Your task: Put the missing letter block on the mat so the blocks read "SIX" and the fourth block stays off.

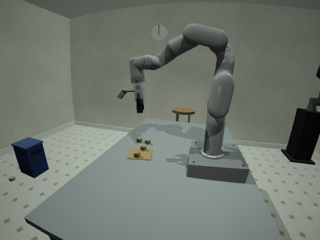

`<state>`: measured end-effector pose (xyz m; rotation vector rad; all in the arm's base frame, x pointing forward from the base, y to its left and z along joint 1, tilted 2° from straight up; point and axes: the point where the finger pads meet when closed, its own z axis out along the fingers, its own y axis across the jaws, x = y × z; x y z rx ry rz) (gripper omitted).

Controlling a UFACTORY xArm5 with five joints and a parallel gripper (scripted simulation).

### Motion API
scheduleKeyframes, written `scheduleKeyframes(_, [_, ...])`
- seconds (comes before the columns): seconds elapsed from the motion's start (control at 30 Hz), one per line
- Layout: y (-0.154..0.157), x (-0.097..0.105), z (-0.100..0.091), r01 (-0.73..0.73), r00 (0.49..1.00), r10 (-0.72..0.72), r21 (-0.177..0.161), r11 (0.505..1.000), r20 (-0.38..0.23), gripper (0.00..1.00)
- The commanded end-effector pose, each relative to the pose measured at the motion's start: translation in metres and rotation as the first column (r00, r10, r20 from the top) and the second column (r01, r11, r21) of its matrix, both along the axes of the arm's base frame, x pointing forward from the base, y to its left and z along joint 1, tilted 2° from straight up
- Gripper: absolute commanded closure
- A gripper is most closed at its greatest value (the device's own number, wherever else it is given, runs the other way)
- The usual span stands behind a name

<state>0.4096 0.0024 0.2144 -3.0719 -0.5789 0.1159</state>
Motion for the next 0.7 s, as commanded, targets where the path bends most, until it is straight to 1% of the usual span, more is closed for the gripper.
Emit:
scheduleKeyframes(0.0, [-0.001,-0.001,0.009,0.086,0.996,-0.086,-0.004,0.996,0.021,0.00])
scheduleKeyframes(0.03, [-0.001,-0.003,0.016,0.158,0.987,-0.158,-0.006,0.987,0.035,0.00])
scheduleKeyframes(0.3, [-0.002,-0.008,0.032,0.326,0.943,-0.325,-0.002,0.945,0.068,0.00])
scheduleKeyframes(0.33, [-0.004,-0.003,0.029,0.359,0.929,-0.358,0.007,0.933,0.092,0.00])
scheduleKeyframes(0.37, [-0.004,-0.003,0.028,0.360,0.929,-0.359,0.007,0.933,0.093,0.00])
scheduleKeyframes(0.43, [-0.012,0.020,0.002,0.343,0.926,-0.343,0.029,0.939,0.159,0.00])
scheduleKeyframes(0.57, [-0.012,0.020,0.002,0.343,0.926,-0.343,0.029,0.939,0.159,0.00])
scheduleKeyframes(0.63, [-0.021,0.039,-0.023,0.324,0.918,-0.326,0.046,0.945,0.226,0.00])
scheduleKeyframes(0.67, [-0.021,0.039,-0.023,0.324,0.918,-0.326,0.046,0.945,0.226,0.00])
